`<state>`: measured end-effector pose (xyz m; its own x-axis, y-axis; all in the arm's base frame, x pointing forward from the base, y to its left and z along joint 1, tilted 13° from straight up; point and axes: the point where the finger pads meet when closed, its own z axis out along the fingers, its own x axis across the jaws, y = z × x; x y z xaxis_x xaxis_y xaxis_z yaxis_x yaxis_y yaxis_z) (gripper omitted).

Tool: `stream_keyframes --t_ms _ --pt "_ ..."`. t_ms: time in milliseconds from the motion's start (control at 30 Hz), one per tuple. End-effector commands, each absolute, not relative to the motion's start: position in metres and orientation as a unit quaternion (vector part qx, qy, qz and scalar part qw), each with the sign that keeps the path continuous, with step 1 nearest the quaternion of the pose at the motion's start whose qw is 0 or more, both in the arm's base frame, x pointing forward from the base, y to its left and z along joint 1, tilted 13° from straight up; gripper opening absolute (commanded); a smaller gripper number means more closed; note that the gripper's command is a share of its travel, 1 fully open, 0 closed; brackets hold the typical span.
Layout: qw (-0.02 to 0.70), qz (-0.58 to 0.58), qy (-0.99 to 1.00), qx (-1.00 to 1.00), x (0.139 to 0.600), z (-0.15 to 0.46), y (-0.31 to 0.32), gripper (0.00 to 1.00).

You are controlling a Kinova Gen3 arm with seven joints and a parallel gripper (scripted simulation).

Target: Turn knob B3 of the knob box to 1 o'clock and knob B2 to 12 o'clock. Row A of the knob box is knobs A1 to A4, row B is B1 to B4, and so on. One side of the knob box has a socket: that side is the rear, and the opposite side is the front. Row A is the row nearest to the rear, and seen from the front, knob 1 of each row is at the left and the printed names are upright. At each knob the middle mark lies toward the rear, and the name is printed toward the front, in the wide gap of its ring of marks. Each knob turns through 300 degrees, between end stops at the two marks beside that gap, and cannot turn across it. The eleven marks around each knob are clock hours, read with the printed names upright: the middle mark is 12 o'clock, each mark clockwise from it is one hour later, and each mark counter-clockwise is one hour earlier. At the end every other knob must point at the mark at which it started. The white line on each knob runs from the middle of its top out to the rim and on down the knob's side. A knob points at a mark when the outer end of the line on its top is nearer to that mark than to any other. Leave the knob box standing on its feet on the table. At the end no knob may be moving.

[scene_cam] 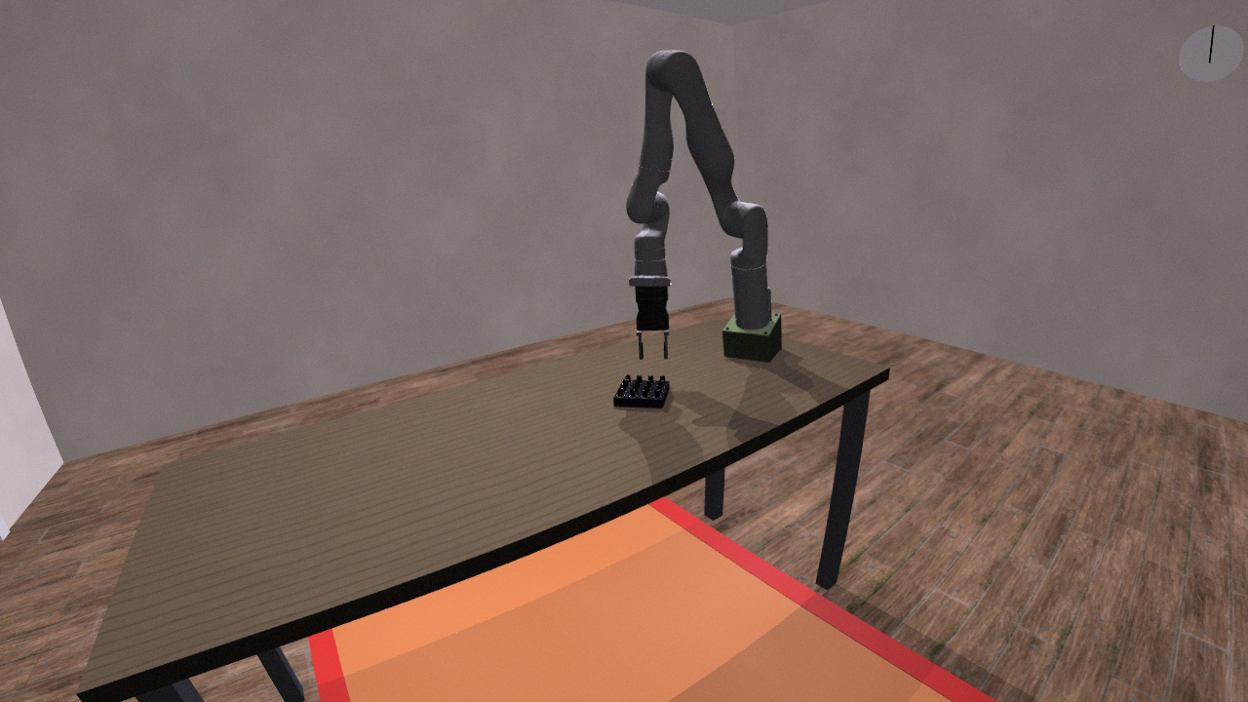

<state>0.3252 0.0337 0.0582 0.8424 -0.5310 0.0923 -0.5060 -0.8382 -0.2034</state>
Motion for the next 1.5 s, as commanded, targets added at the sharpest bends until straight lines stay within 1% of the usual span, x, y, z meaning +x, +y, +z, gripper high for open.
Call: stream_keyframes --t_ms 0,233,733,800,1300,1367,1467 --pt "0.086 -0.075 0.257 -0.960 0.327 0.059 0.035 1.00" --pt "0.083 -0.079 0.209 -0.971 0.328 0.059 0.038 1.00" --pt "0.069 -0.095 -0.001 -0.993 0.333 0.061 0.050 1.00" --pt "0.069 -0.095 -0.001 -0.993 0.333 0.061 0.050 1.00" --pt "0.042 -0.111 -0.286 -0.951 0.339 0.063 0.060 1.00" --pt "0.042 -0.111 -0.286 -0.951 0.339 0.063 0.060 1.00" --pt "0.036 -0.114 -0.346 -0.931 0.340 0.064 0.061 1.00"
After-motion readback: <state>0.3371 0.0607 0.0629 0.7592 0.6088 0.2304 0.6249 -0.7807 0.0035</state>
